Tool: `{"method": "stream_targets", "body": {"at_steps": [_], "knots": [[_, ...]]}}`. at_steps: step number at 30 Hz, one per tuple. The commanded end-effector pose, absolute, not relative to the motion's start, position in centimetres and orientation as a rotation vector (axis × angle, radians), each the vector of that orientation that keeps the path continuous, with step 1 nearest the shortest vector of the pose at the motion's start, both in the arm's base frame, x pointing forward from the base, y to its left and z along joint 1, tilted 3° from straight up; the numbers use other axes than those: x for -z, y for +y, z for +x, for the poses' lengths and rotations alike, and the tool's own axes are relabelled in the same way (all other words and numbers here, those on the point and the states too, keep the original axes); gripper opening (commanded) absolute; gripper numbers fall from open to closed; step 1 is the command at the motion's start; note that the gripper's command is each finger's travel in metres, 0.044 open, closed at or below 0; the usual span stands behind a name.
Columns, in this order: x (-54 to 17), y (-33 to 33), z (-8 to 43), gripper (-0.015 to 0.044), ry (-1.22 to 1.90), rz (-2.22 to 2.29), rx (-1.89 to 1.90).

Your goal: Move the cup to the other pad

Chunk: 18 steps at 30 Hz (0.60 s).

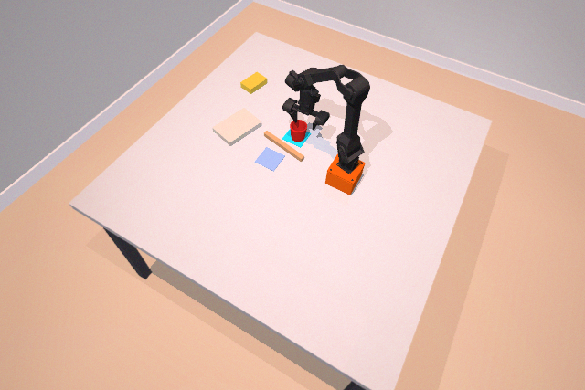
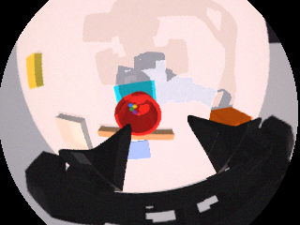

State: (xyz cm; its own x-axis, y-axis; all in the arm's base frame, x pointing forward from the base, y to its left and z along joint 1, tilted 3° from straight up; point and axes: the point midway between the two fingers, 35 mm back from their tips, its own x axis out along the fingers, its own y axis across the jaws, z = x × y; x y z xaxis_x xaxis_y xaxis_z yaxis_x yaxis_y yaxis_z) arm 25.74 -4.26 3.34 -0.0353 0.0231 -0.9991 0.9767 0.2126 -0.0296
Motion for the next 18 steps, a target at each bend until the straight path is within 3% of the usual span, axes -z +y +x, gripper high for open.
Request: {"method": "stream_targets", "body": {"at_steps": [1, 18], "knots": [[-4.8, -4.3, 26.1, 0.0440, 1.335, 1.055, 1.054], [-9.5, -4.2, 25.9, 0.0440, 1.331, 1.052, 1.051]]}}
